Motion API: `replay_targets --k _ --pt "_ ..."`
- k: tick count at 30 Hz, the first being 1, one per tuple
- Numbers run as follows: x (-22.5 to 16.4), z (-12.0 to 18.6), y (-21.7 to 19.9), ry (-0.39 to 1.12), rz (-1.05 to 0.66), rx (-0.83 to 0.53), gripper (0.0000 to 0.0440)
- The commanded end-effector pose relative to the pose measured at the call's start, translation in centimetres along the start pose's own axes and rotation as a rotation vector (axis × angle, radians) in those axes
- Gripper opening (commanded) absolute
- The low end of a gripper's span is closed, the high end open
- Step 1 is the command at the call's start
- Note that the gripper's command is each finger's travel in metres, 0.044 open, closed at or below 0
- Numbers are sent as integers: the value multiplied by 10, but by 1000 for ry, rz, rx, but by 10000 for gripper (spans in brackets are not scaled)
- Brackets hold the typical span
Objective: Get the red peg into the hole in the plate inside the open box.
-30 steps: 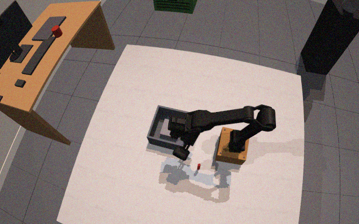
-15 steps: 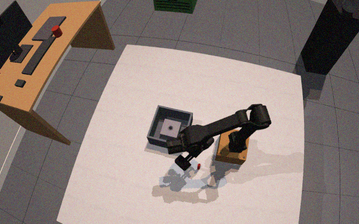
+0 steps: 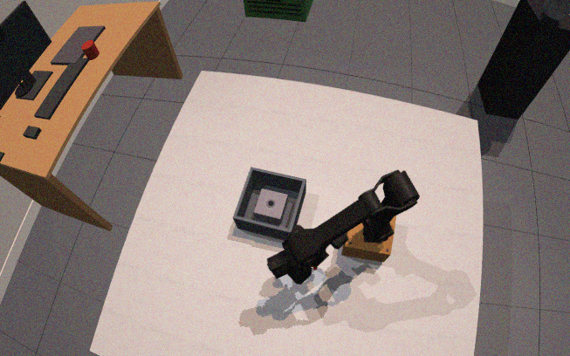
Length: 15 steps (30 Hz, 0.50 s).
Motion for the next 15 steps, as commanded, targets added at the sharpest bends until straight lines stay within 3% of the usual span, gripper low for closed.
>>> replay_targets --k 1,15 --pt "-3 -6 5 -14 4 -24 440" --pt "-10 -50 20 -67 44 -65 440"
Point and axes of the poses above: the point midway between the two fingers, 35 mm back from their tips, its own z axis back along the fingers, its own y axis across the jaws, x = y × z, the point moved 9 cm from there along z, back along the fingers, and after that the axes turned 2 degrees about z, right-handed, at the moved point
